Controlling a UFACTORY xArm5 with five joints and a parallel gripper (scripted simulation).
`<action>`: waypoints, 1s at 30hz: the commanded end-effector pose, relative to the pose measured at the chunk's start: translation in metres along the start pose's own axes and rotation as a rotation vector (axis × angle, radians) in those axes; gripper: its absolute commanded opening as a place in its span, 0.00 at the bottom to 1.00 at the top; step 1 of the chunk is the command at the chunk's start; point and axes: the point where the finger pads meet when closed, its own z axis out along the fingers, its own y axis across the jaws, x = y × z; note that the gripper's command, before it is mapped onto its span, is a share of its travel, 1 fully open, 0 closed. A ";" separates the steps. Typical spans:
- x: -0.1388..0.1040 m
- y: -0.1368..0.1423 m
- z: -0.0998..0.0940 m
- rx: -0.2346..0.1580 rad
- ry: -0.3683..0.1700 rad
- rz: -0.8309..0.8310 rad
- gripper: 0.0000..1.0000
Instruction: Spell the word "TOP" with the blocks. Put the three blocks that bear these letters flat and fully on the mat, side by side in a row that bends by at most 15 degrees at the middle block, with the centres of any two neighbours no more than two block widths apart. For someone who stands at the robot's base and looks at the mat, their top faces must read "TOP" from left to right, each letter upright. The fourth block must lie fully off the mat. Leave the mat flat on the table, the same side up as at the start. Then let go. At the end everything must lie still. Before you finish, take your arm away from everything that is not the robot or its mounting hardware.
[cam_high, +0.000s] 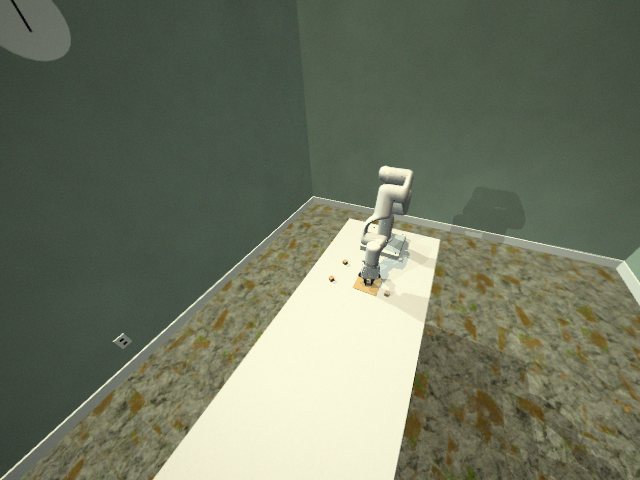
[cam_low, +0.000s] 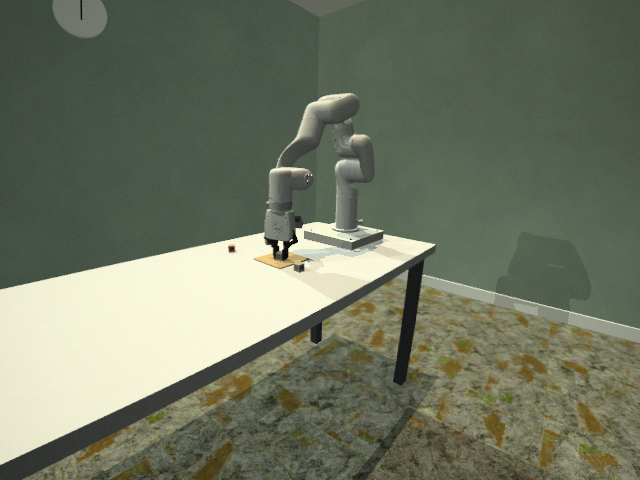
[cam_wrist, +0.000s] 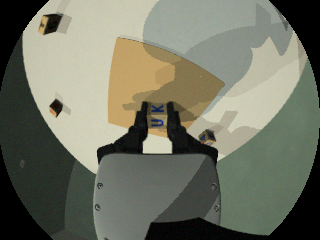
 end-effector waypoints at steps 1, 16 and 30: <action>-0.001 0.000 -0.001 0.001 -0.003 0.000 0.21; -0.001 0.000 -0.003 0.001 -0.003 0.000 0.21; -0.001 -0.002 -0.085 0.001 -0.003 0.000 0.21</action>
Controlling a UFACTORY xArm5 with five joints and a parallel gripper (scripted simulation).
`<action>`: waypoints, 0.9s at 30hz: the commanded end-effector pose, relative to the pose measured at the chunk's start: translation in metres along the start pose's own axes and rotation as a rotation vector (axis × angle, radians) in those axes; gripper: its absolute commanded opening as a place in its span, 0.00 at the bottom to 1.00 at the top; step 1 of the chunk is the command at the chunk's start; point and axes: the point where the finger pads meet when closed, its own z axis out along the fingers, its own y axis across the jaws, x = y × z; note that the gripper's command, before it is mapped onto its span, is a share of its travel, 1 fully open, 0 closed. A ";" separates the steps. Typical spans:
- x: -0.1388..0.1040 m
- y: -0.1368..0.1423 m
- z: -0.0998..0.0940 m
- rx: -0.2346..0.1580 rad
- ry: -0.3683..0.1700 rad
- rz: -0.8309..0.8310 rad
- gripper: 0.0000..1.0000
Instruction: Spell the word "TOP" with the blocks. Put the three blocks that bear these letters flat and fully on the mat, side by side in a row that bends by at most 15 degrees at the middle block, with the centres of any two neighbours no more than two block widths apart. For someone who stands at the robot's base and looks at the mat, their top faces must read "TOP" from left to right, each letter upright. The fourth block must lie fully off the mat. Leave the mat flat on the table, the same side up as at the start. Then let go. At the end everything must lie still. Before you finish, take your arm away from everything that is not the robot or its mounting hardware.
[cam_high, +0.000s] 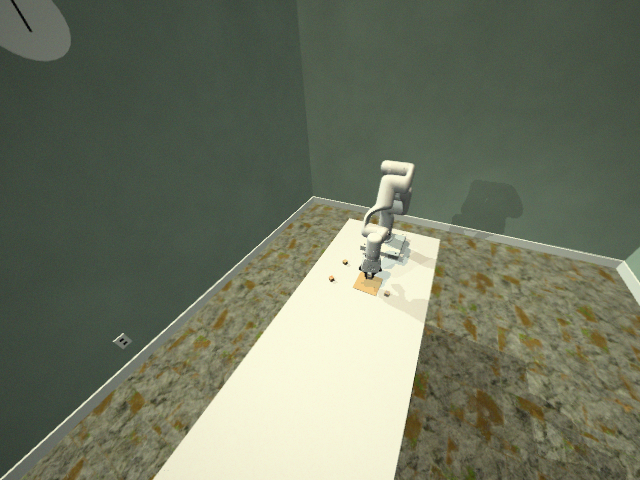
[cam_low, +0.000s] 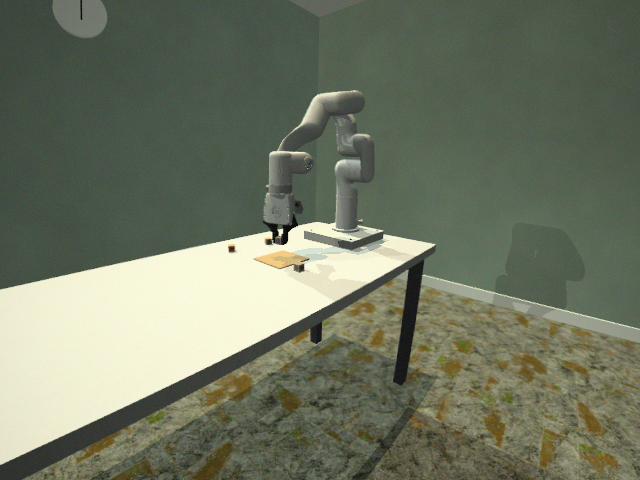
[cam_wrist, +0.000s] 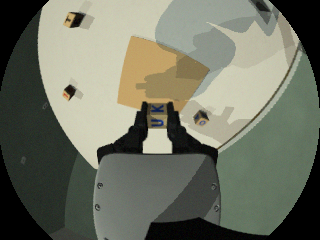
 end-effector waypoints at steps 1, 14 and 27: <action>0.000 -0.001 -0.030 0.000 0.000 0.000 0.21; 0.001 -0.001 -0.045 0.000 0.000 0.000 0.21; 0.000 -0.001 -0.044 0.000 0.000 -0.085 0.21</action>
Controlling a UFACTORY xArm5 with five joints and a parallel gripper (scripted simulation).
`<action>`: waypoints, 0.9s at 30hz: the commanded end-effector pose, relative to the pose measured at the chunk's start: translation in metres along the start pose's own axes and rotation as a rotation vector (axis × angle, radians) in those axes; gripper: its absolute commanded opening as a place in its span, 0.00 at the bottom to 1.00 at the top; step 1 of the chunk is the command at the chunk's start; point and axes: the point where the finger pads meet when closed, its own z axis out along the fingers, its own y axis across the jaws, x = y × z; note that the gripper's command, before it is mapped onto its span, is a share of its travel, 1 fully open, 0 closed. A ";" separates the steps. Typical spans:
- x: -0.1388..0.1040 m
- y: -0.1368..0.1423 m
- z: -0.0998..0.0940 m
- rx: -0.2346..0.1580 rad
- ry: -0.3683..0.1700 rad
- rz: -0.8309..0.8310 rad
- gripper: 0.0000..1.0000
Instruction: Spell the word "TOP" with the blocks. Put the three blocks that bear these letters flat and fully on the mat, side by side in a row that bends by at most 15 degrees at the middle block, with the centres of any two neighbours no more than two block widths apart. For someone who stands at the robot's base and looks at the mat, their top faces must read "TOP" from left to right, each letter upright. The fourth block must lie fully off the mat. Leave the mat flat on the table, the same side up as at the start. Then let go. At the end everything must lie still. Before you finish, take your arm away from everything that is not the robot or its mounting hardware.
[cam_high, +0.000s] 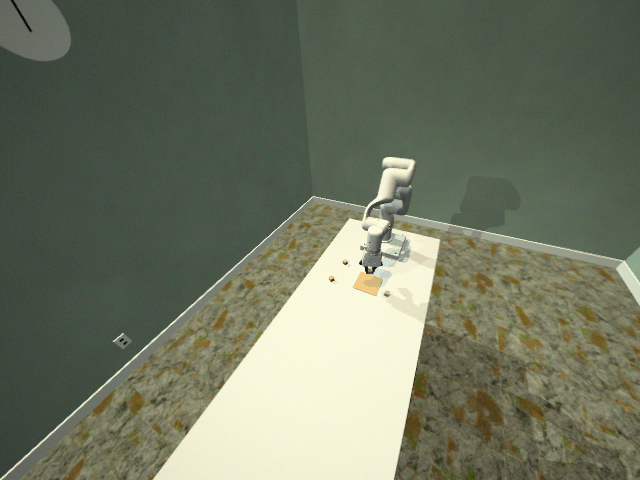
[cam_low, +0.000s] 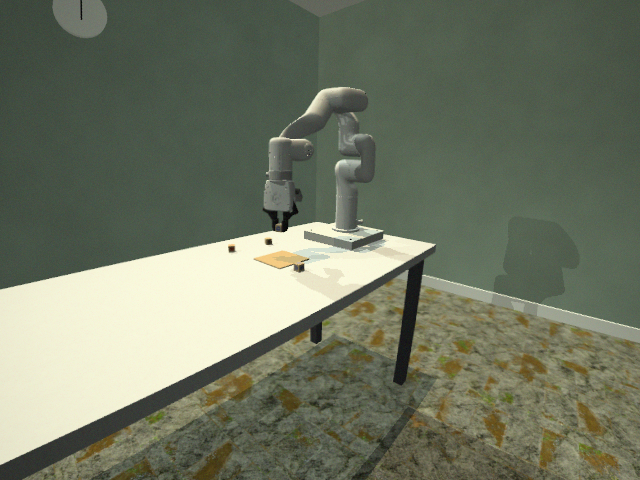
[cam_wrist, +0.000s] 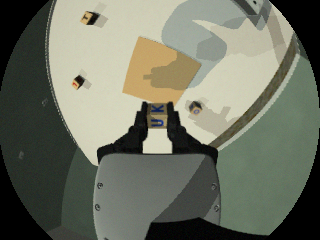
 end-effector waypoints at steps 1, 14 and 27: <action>-0.001 0.000 0.000 0.001 -0.004 -0.080 0.21; -0.002 -0.001 0.005 0.002 -0.003 -0.415 0.21; -0.002 -0.001 0.010 0.003 -0.003 -0.749 0.21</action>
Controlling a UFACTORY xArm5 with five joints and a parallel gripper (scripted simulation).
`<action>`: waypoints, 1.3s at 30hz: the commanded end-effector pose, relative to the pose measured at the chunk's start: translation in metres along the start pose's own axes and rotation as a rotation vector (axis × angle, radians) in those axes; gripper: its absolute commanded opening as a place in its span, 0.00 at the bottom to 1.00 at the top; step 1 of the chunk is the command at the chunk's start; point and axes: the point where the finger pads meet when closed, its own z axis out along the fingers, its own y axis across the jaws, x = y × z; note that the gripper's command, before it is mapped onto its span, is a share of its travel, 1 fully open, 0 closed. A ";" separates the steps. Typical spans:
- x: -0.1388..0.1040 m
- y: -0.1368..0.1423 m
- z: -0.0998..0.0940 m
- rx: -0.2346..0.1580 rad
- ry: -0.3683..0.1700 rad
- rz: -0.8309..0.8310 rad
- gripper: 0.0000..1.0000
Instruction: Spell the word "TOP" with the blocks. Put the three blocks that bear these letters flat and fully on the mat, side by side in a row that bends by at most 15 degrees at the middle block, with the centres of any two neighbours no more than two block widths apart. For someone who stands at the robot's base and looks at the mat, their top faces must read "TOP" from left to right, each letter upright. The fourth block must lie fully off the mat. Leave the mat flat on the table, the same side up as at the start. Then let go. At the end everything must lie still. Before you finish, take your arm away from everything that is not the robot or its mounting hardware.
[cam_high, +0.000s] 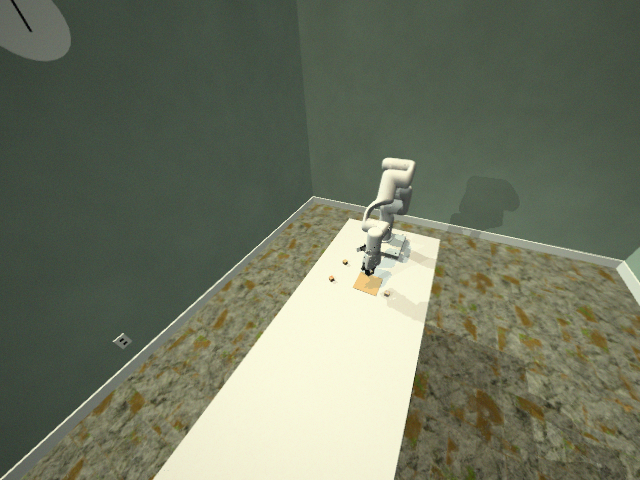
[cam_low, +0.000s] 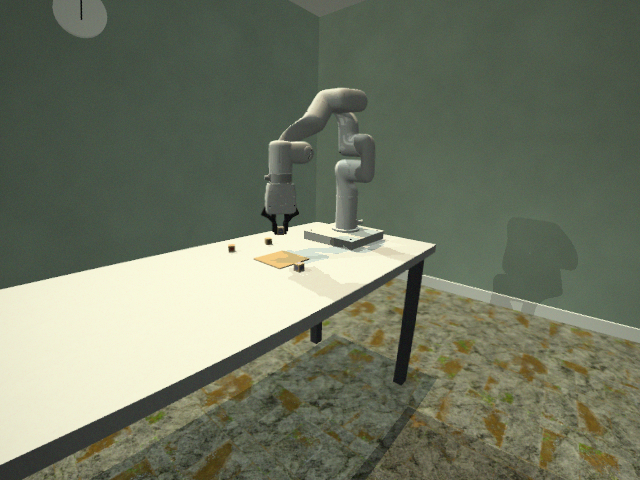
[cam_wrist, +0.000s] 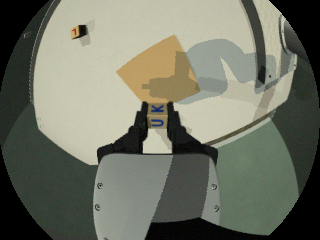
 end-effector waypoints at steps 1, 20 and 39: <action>-0.001 -0.001 0.001 0.004 -0.002 -0.139 0.21; -0.001 -0.001 0.008 0.004 -0.001 -0.611 0.21; -0.001 -0.001 0.015 0.005 0.000 -1.093 0.21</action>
